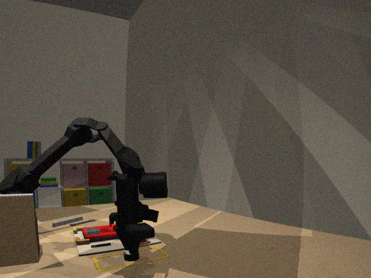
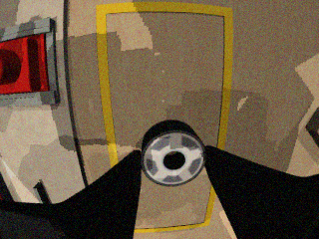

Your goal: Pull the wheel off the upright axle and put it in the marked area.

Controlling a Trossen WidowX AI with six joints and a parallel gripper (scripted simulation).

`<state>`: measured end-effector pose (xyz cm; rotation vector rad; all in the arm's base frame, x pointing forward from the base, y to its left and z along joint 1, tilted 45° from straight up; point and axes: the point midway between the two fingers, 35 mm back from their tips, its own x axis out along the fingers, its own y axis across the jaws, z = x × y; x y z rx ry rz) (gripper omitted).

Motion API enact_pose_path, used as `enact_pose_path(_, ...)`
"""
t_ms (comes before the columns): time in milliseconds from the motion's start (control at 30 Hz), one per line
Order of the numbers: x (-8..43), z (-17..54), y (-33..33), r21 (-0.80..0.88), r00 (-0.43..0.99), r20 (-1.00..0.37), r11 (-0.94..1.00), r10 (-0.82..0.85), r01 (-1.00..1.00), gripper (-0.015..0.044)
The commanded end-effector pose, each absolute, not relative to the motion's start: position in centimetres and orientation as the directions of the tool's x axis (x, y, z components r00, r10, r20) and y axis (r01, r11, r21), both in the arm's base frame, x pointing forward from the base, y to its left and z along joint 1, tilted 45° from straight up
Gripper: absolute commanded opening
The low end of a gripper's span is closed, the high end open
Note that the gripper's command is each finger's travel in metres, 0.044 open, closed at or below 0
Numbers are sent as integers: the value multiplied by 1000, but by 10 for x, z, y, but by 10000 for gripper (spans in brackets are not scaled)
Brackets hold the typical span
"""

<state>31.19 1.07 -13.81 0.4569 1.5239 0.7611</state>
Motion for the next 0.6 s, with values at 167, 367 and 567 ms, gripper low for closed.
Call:
enact_pose_path(167,314,-132,4,698,-111,-715,699,690,-156,300)
enact_pose_path(367,319,-100,-28,700,-112,-714,698,691,-150,300)
enact_pose_path(567,314,-99,-29,702,-108,-712,698,694,-141,353)
